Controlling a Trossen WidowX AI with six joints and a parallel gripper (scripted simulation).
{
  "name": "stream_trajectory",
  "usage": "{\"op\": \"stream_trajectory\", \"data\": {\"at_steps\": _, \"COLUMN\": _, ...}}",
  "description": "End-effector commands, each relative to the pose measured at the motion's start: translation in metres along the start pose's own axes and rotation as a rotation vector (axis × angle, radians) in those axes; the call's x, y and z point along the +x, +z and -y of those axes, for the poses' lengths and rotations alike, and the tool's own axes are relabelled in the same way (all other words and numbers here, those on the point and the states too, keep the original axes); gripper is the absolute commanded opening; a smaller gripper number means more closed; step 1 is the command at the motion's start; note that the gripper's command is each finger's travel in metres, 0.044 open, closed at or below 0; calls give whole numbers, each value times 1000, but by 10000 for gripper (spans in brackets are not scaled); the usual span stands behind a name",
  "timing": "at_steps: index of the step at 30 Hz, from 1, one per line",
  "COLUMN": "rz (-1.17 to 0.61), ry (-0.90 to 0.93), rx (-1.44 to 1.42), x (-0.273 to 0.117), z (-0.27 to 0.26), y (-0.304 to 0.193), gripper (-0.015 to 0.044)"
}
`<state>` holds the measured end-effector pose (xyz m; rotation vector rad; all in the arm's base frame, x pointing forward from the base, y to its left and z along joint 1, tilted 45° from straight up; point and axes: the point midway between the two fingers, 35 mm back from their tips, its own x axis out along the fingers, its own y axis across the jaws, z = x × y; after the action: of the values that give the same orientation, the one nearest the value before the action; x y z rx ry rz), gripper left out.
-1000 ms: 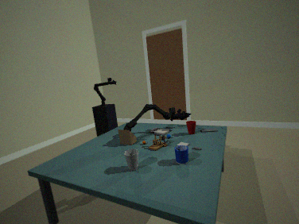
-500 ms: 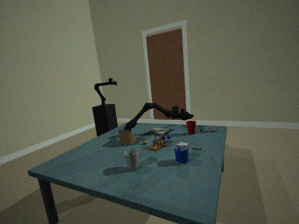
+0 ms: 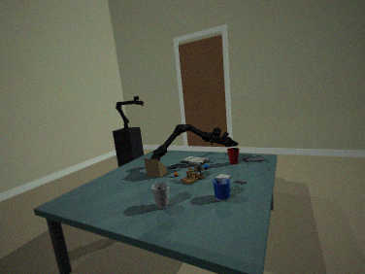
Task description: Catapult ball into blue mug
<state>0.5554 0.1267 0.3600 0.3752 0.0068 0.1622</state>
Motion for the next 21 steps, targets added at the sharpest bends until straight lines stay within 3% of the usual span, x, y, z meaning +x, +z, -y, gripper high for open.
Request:
{"op": "stream_trajectory", "data": {"at_steps": 1, "rz": -13, "ry": -41, "rx": 36, "x": 2, "z": 26, "y": 3, "gripper": 440}}
{"op": "stream_trajectory", "data": {"at_steps": 21, "rz": -358, "ry": -264, "rx": 229, "x": -8, "z": 151, "y": -75, "gripper": 440}}
